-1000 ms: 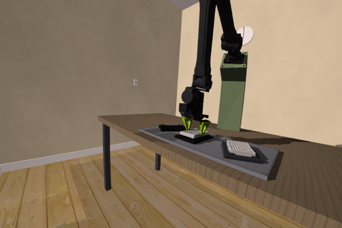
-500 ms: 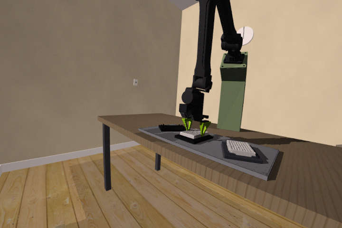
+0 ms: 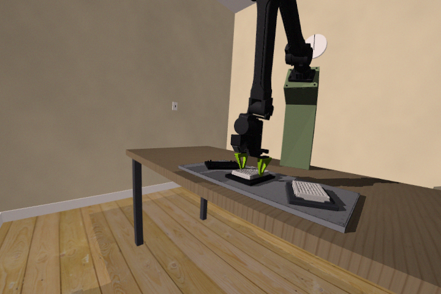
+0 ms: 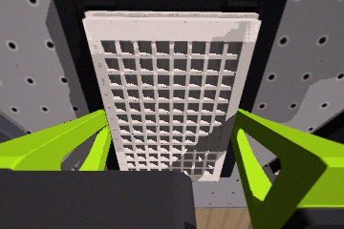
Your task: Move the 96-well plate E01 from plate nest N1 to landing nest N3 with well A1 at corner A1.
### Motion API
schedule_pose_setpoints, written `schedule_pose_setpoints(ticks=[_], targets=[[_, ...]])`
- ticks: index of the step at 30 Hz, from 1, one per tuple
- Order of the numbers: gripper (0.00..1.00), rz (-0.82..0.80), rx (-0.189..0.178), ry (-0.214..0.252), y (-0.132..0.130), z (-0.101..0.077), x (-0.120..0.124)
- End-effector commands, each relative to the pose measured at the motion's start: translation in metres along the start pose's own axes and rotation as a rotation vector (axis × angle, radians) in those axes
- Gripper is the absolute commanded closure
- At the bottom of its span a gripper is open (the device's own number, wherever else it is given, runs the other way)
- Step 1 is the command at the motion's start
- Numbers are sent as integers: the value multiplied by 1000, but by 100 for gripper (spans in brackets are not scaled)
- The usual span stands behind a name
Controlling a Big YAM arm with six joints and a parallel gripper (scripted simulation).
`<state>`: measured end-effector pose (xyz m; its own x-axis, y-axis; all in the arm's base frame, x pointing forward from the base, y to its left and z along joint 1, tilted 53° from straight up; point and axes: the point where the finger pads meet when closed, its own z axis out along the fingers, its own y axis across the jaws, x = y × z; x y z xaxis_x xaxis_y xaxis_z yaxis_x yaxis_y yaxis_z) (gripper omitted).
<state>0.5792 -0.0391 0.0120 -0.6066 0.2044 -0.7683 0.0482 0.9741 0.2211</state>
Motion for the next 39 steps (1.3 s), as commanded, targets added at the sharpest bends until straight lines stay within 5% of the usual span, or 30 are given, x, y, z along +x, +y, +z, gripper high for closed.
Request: schedule_pose_setpoints(ticks=[1,9,10,32,39], targets=[[100,3,-8,-16,7,0,-5],[100,2,1,-6,0,-2,-1],[0,2,1,-6,0,-2,-1],[0,2,1,-6,0,-2,-1],[0,2,9,-3,-5,-28,0]])
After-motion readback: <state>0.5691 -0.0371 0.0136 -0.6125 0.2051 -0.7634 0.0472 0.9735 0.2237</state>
